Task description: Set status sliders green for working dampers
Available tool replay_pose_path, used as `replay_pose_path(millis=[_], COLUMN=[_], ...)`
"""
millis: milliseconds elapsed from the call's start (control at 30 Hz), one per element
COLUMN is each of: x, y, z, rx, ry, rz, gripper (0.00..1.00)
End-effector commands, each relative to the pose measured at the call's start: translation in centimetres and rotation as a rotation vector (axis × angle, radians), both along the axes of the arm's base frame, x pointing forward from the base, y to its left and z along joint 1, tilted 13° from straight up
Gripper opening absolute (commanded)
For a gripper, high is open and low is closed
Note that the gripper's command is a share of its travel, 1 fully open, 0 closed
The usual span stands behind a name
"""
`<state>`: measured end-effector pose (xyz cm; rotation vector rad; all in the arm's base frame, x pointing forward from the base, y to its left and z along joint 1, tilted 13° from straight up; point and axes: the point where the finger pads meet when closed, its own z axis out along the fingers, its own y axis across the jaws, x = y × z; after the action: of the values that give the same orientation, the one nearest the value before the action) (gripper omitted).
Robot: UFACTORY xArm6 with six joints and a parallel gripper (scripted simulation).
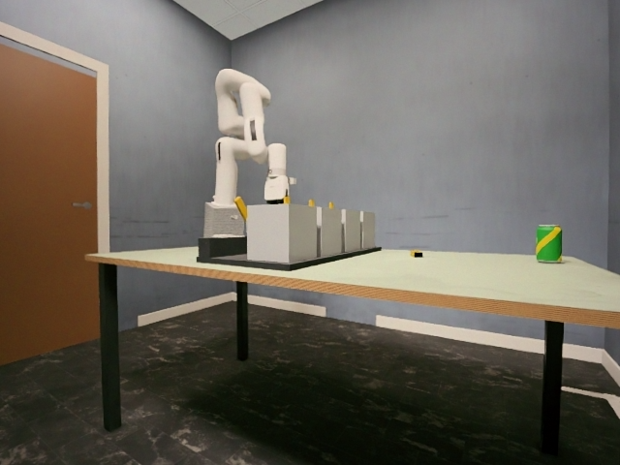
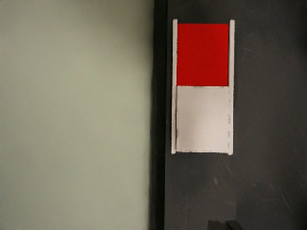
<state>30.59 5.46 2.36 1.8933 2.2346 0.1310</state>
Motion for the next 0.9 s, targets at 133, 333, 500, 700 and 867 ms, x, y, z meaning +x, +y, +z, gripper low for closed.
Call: replay_pose_path(millis=[133,333,500,700,867], x=[0.8,0.7,0.7,0.7,0.7], y=[1.4,1.8,1.8,1.8,1.8], z=[-2.6,-3.7,-3.7,-3.7,-3.7], rx=[-0.007,0.001,0.001,0.001,0.001], ry=[-0.007,-0.001,-0.001,-0.001,-0.001], rz=[-0.001,0.001,0.001,0.001,0.001], gripper=[0.00,0.00,0.00,0.00,0.00])
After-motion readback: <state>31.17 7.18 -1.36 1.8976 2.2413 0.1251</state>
